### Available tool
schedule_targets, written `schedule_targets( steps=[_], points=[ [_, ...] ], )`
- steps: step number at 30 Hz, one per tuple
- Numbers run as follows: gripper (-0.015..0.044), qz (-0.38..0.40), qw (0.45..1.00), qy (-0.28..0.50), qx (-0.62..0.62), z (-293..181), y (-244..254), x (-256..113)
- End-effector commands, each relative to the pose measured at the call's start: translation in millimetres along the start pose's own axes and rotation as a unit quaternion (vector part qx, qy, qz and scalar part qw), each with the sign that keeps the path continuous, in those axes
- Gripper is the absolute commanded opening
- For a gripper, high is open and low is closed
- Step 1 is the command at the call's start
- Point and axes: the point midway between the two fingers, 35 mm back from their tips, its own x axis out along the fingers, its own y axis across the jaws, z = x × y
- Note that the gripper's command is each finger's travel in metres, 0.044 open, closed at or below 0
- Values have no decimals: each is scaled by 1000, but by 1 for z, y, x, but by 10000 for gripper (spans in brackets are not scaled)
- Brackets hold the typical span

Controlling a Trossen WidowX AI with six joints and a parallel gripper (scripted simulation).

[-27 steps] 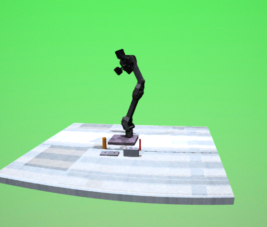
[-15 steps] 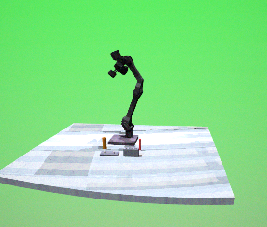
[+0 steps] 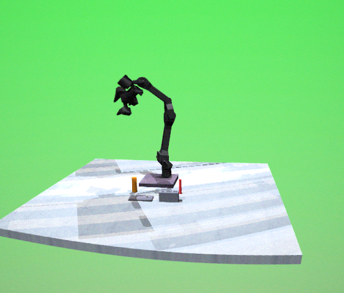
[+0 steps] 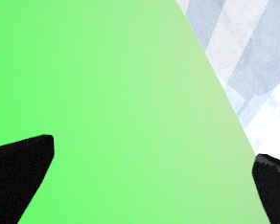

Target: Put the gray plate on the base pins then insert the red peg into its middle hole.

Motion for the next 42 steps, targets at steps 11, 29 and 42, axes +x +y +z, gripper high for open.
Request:
schedule_targets(
  steps=[11, 29, 42],
  points=[
    [440, -191, 888, 199, -368, -115, -190, -43],
    [440, -288, 483, 365, -742, -54, -433, -191],
    [440, -298, 331, 380, -811, 15, -516, -216]
  ],
)
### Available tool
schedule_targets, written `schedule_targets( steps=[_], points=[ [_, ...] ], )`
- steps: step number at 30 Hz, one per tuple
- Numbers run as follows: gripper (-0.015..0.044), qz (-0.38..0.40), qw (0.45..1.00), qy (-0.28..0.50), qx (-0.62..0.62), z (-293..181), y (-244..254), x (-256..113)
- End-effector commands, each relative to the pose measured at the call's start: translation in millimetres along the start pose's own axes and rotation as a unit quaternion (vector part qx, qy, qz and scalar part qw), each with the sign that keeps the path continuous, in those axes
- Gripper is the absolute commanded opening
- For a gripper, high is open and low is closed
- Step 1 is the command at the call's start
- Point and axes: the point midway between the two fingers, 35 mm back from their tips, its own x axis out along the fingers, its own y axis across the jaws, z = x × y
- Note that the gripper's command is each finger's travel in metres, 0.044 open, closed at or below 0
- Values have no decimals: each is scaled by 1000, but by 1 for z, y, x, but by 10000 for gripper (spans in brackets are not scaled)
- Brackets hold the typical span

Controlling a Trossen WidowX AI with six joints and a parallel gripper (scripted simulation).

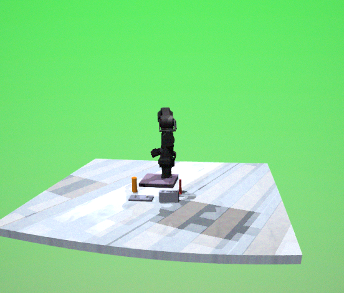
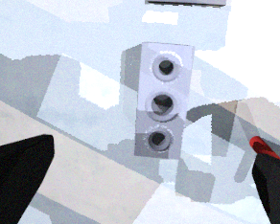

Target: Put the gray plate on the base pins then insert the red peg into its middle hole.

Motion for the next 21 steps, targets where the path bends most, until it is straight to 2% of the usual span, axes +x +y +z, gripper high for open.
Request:
schedule_targets(
  steps=[1, 3, 21],
  points=[
    [440, -10, 1000, 1, -3, 0, -3, 36],
    [440, -10, 1000, 1, -3, 0, -4, 53],
    [440, -10, 1000, 1, -3, -3, -4, 83]
  ],
)
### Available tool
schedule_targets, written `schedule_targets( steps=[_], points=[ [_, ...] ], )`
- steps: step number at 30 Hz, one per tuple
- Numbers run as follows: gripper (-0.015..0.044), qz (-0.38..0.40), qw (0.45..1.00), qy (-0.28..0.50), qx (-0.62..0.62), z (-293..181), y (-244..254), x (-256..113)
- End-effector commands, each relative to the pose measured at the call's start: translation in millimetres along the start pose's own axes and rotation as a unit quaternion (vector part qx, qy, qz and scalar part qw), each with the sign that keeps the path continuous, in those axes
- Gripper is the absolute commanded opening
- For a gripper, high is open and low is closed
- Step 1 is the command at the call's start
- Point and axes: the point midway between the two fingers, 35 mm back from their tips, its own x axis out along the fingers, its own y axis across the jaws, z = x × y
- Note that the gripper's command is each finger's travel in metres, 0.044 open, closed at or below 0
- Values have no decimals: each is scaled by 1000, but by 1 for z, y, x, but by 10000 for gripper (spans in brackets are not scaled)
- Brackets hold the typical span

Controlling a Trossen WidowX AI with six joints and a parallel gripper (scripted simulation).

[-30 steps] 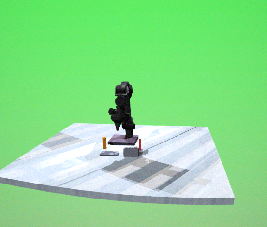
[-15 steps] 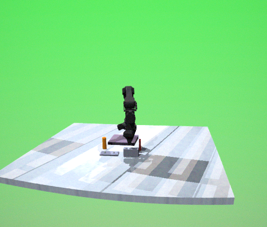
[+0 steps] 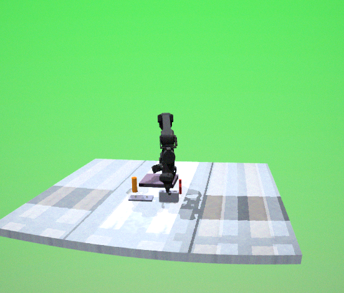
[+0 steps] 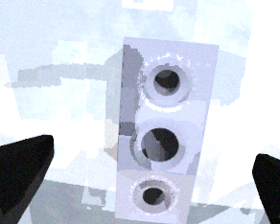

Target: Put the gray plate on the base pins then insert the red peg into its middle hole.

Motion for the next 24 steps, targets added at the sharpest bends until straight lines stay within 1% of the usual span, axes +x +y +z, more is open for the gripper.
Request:
schedule_targets(
  steps=[1, 24],
  points=[
    [440, -5, 1000, 1, 0, 0, -1, 9],
    [440, -5, 1000, 1, 0, 0, -2, 46]
  ],
)
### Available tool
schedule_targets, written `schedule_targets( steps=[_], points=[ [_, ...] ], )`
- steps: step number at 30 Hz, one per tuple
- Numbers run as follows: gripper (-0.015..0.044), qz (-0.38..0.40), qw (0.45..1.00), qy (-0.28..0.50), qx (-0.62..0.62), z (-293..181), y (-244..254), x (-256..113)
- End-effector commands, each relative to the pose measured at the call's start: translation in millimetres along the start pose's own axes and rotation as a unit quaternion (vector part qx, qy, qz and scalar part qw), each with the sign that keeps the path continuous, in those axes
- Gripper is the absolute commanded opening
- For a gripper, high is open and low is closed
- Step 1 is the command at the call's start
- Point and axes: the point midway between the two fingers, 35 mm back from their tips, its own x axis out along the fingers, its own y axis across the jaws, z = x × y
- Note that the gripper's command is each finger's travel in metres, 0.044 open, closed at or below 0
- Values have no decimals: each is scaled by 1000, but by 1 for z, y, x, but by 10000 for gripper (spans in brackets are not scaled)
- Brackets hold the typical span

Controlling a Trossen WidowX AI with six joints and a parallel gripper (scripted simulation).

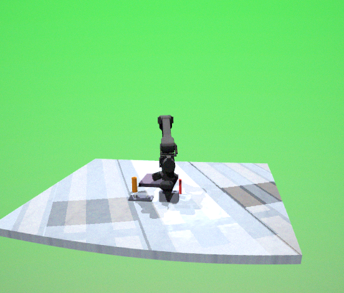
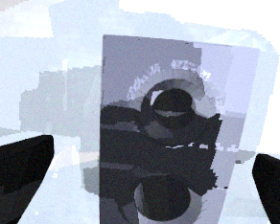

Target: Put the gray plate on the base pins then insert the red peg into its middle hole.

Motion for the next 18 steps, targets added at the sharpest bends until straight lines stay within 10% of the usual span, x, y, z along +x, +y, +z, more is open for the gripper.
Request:
schedule_targets(
  steps=[1, 6, 18],
  points=[
    [440, -5, 1000, 1, 0, 0, -2, 9],
    [440, -5, 1000, 1, 0, 0, -2, 14],
    [164, -5, 1000, 1, 0, 0, -2, 14]
  ],
)
